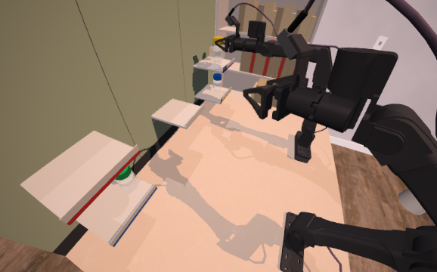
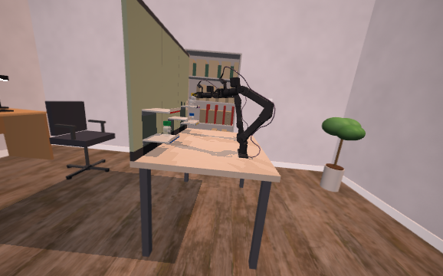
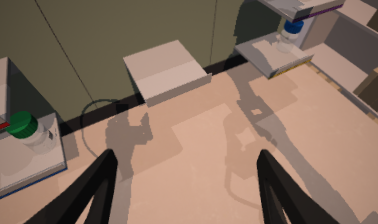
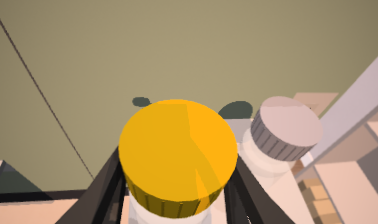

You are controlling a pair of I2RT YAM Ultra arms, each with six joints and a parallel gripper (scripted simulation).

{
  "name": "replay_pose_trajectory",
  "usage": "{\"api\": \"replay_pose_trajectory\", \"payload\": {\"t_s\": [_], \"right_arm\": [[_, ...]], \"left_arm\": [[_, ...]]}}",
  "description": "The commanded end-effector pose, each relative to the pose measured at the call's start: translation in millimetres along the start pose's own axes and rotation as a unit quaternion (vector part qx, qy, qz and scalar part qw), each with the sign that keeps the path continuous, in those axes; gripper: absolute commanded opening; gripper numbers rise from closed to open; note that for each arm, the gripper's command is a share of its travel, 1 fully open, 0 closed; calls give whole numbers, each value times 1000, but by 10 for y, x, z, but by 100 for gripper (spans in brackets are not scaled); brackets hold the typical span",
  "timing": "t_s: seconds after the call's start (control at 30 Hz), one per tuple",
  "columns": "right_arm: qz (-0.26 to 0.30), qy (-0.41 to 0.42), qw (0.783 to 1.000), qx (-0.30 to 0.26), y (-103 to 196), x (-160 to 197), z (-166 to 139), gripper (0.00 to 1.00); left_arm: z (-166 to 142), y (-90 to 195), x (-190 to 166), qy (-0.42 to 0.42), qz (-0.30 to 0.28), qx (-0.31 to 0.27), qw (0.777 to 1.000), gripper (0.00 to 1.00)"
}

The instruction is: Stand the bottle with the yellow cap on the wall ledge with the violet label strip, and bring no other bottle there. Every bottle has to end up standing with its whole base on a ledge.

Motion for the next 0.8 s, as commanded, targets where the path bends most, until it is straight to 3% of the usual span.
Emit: {"api": "replay_pose_trajectory", "payload": {"t_s": [0.0,0.37,0.57,0.67,0.77], "right_arm": [[17,11,998,-66,93,171,471,50],[21,12,996,-88,128,178,493,50],[22,12,995,-94,113,139,306,50],[16,8,998,-58,84,106,143,50],[17,9,998,-64,91,117,192,50]], "left_arm": [[97,61,35,-1,8,-25,1000,89],[97,61,35,-1,8,-25,1000,89],[97,61,35,-1,8,-25,1000,89],[97,61,35,-1,8,-25,1000,89],[97,61,35,-1,8,-25,1000,89]]}}
Point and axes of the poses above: on each arm, the point where the finger pads meet when closed, its own y axis back along the fingers, its own x axis across the jaws, z = x × y, the point moved 5 cm from there along y, back along the fingers, and after that the axes turned 13 degrees about -y, right-handed, at the moved point
